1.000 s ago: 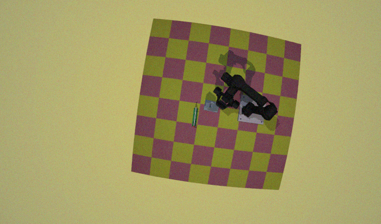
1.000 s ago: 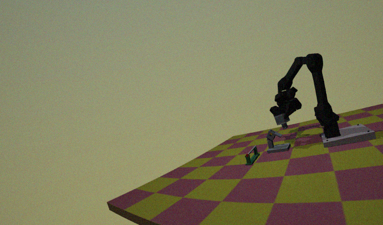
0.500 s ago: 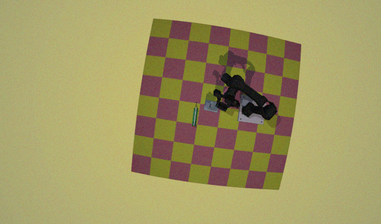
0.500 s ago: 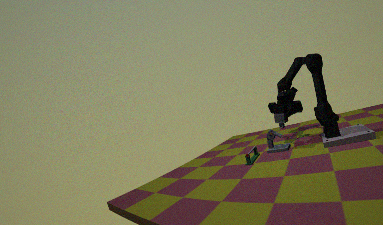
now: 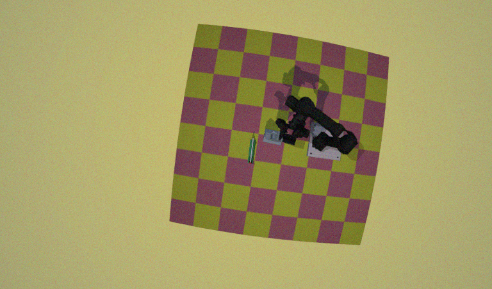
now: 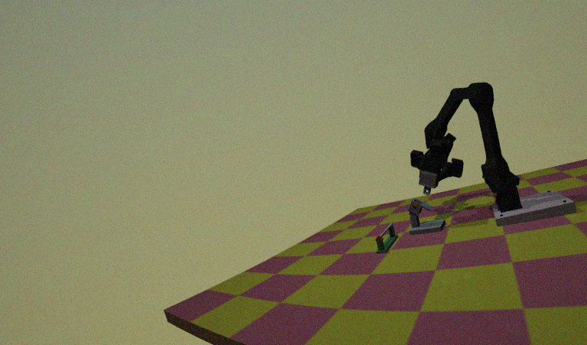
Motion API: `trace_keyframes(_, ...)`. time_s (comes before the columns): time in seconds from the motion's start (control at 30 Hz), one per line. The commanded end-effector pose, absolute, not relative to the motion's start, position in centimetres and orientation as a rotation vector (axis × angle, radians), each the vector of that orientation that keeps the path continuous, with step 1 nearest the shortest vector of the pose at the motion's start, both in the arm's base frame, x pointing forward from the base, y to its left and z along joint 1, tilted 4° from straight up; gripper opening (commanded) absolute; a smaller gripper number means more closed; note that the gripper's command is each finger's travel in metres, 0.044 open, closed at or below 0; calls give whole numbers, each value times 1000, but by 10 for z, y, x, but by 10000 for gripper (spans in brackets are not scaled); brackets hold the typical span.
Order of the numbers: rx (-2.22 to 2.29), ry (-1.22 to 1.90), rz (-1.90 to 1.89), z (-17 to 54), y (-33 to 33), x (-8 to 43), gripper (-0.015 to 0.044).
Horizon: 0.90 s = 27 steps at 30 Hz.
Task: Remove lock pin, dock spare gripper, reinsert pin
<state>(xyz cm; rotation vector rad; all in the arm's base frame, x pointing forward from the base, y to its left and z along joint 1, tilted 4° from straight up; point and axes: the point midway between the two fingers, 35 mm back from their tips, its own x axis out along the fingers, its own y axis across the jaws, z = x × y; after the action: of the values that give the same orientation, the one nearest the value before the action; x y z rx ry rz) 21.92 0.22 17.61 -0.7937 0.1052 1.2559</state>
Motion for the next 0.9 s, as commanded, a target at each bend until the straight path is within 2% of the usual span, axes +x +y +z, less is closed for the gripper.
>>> trace_keyframes(0.0,-843,37,1259,179,5,220,0)
trace_keyframes(0.2,-930,-56,1269,182,7,219,0)
trace_keyframes(0.87,-951,-61,1265,166,6,233,0)
